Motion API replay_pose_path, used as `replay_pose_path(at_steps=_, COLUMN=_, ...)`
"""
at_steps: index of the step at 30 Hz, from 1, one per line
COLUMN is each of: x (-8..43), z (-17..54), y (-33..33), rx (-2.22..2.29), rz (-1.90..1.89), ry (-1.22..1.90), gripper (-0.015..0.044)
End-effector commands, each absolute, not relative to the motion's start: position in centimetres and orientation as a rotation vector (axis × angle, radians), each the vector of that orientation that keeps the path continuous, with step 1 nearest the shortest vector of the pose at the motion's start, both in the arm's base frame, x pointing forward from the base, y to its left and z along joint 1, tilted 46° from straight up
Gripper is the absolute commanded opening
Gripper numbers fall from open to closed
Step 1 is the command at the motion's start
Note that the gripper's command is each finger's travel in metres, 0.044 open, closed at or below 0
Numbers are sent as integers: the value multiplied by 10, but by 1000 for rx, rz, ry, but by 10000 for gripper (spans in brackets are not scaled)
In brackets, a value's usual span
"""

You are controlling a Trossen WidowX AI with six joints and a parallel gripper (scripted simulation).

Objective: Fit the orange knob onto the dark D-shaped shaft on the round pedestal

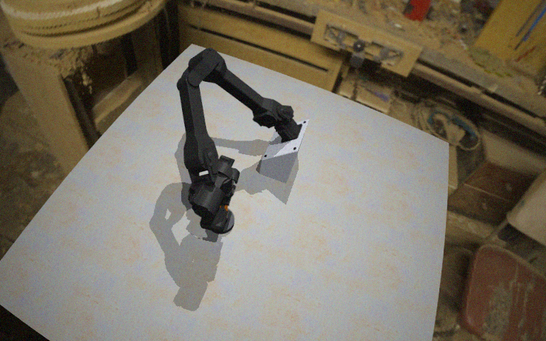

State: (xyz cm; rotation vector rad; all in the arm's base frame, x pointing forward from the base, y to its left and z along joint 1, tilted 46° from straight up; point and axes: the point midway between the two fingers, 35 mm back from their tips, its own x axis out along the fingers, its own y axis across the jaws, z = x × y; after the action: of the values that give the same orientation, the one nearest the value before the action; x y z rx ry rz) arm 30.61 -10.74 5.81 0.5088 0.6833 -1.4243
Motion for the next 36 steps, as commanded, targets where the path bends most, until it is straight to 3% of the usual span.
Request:
replay_pose_path(at_steps=1, x=307, z=62, y=-106, rx=511, rz=-1423, ry=678, gripper=0)
replay_pose_path(at_steps=9, x=309, z=61, y=-106, rx=674, rz=-1502, ry=531, gripper=0)
replay_pose_path(at_steps=36, x=307, z=57, y=-109, rx=660, rz=-1496, ry=544, gripper=0)
